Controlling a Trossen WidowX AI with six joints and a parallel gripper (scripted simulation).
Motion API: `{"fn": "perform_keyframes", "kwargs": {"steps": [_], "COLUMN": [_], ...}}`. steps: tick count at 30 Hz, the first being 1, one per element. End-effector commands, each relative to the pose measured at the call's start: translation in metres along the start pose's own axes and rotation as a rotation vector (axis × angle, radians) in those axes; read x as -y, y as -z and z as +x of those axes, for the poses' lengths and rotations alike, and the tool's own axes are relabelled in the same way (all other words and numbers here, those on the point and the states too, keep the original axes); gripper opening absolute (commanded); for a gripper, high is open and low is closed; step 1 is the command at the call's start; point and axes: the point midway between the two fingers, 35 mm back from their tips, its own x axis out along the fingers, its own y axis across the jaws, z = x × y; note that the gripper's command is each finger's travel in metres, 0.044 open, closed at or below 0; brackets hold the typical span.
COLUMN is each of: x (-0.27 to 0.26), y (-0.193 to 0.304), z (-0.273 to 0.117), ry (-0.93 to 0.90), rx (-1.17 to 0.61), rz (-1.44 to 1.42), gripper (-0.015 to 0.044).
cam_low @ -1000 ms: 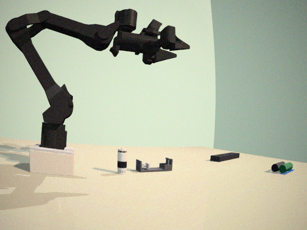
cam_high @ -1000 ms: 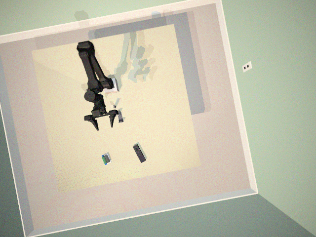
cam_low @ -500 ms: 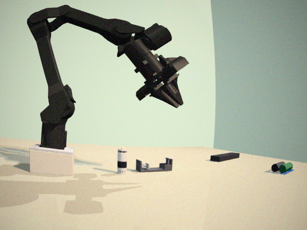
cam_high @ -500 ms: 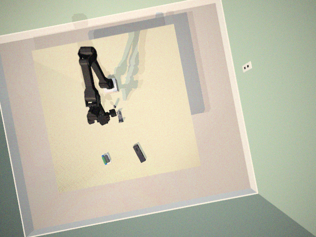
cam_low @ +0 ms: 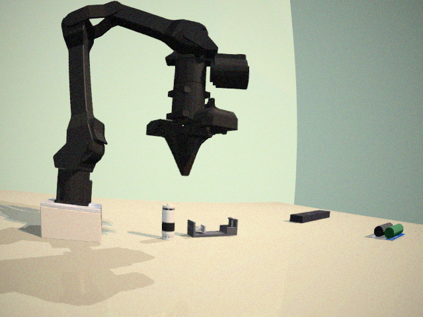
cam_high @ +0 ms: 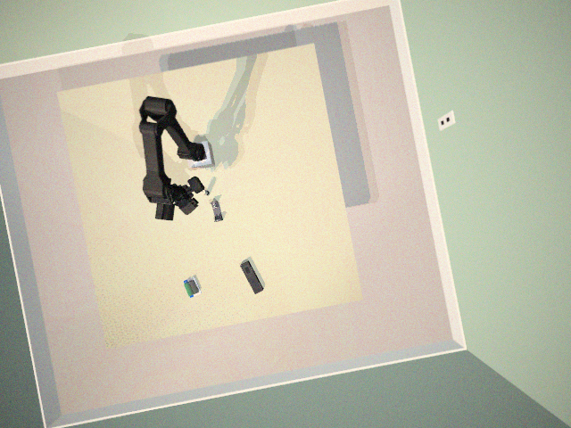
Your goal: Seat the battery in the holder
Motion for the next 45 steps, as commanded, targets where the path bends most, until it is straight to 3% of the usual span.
{"fn": "perform_keyframes", "kwargs": {"steps": [1,11,45], "x": [0.0,-0.002,-0.053], "y": [0.0,0.002,-0.001], "z": [0.004,0.078,0.078], "ry": [-0.012,-0.013,-0.018], "rx": [-0.006,-0.006,-0.006], "rz": [-0.006,-0.006,-0.006], "gripper": [0.0,0.0,0.0]}}
